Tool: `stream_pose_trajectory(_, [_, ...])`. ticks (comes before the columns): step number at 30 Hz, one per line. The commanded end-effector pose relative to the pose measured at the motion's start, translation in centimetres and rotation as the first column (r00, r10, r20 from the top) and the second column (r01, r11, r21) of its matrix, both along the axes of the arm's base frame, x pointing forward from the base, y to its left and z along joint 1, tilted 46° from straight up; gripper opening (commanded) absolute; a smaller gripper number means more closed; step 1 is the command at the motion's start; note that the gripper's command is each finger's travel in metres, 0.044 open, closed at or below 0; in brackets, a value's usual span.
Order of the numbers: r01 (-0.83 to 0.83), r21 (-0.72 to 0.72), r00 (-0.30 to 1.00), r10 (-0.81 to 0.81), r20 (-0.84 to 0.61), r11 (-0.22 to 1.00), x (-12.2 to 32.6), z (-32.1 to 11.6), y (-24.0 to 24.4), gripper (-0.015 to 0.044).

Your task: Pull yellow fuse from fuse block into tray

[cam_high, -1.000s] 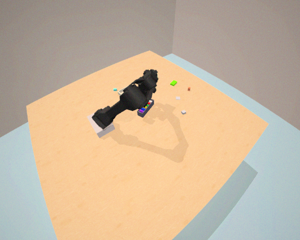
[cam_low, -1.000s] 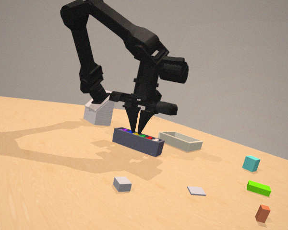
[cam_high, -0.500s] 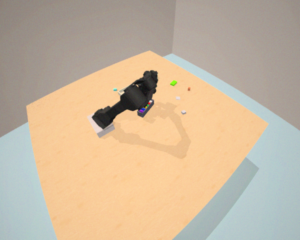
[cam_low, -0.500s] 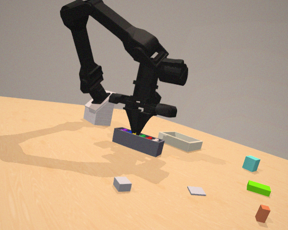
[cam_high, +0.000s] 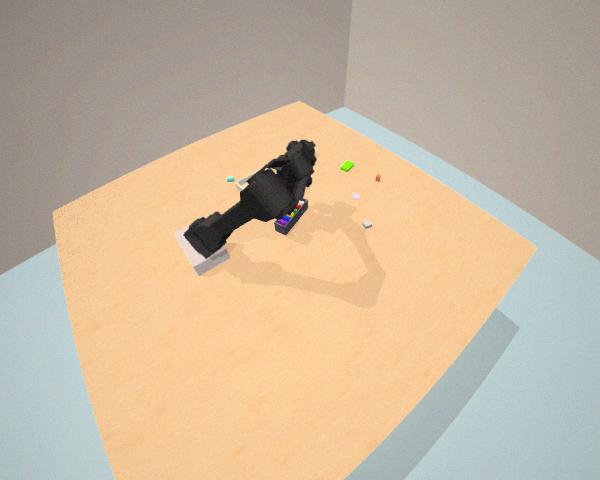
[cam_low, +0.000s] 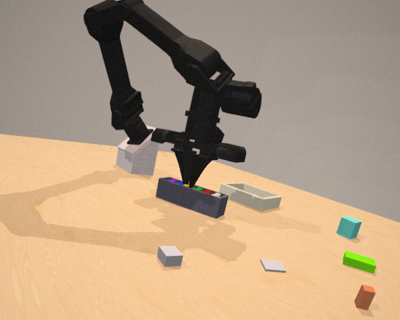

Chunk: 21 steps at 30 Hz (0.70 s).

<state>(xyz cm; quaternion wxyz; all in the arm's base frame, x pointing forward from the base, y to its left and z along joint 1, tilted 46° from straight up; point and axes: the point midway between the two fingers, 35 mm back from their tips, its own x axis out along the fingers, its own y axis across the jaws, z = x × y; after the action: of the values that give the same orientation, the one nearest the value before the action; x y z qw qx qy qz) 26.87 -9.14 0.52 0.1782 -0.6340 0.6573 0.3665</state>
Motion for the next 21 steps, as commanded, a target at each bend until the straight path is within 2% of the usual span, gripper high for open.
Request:
stream_pose_trajectory(1, [0.001,0.002,1.0,-0.001,0.004,1.0,0.09,0.16,0.19,0.0])
stream_pose_trajectory(21, [-0.001,0.002,1.0,0.001,0.003,1.0,0.26,0.81,0.89,0.0])
